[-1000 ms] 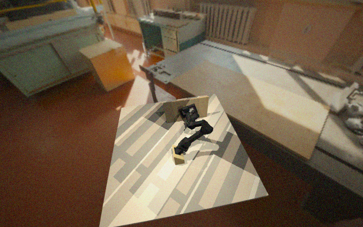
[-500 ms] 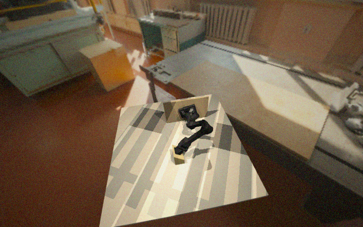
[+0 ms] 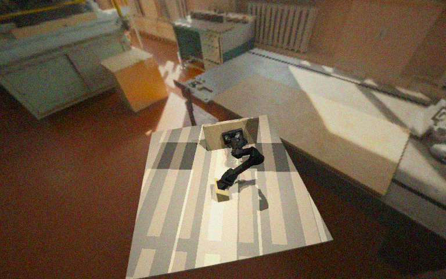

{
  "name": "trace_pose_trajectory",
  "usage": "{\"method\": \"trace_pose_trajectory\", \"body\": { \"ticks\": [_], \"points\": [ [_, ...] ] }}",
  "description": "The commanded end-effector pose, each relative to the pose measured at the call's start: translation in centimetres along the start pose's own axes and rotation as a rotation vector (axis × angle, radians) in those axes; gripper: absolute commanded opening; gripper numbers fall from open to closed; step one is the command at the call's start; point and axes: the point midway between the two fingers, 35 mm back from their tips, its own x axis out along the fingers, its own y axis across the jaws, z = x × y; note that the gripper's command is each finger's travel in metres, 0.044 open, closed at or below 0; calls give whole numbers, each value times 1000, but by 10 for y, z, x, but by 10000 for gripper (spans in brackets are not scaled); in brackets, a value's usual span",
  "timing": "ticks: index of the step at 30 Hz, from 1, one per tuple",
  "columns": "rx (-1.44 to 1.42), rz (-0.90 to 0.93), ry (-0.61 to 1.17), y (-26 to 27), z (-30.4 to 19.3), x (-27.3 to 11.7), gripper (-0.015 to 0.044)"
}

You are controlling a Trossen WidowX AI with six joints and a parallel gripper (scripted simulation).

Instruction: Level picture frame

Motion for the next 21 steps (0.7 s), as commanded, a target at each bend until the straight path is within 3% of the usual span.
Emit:
{"method": "trace_pose_trajectory", "body": {
  "ticks": [1, 21],
  "points": [
    [30, -1, 0, 0, 1, 0, 0],
    [125, -1, 1, 0, 1, 0, 0]
  ]
}}
